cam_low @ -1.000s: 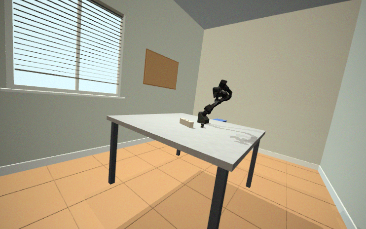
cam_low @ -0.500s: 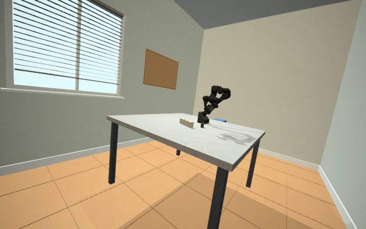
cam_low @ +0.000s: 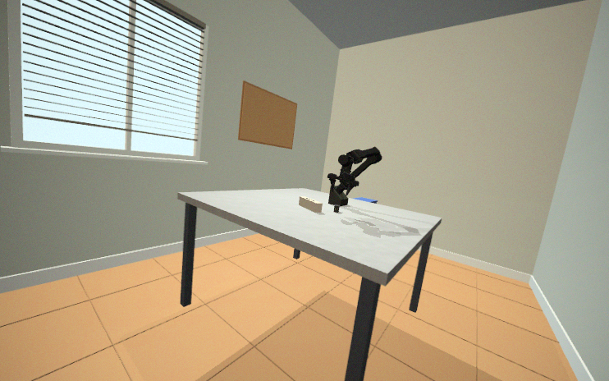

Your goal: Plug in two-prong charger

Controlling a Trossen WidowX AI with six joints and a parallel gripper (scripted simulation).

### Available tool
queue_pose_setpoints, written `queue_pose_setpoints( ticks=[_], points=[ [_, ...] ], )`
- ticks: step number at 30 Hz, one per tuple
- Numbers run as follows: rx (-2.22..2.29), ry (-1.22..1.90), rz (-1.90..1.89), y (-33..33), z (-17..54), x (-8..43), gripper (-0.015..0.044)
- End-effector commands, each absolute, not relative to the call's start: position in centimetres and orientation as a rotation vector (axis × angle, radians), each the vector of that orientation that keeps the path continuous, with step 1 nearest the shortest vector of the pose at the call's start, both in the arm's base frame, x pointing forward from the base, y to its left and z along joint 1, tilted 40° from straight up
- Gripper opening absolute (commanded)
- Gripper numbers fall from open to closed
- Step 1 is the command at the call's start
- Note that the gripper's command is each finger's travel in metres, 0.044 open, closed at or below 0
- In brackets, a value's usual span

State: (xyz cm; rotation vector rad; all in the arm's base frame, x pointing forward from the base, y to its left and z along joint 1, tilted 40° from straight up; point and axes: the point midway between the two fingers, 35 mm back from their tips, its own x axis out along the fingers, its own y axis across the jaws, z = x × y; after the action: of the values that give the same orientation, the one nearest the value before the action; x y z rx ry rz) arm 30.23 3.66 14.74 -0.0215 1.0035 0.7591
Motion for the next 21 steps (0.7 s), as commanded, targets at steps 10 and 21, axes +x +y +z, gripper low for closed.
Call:
queue_pose_setpoints(
  ticks=[10,21],
  points=[
    [0.296,1.353,0.721,5.5,9.0,26.5,0.0440],
    [0.298,1.356,0.720,5.6,8.8,26.5,0.0440]
  ],
)
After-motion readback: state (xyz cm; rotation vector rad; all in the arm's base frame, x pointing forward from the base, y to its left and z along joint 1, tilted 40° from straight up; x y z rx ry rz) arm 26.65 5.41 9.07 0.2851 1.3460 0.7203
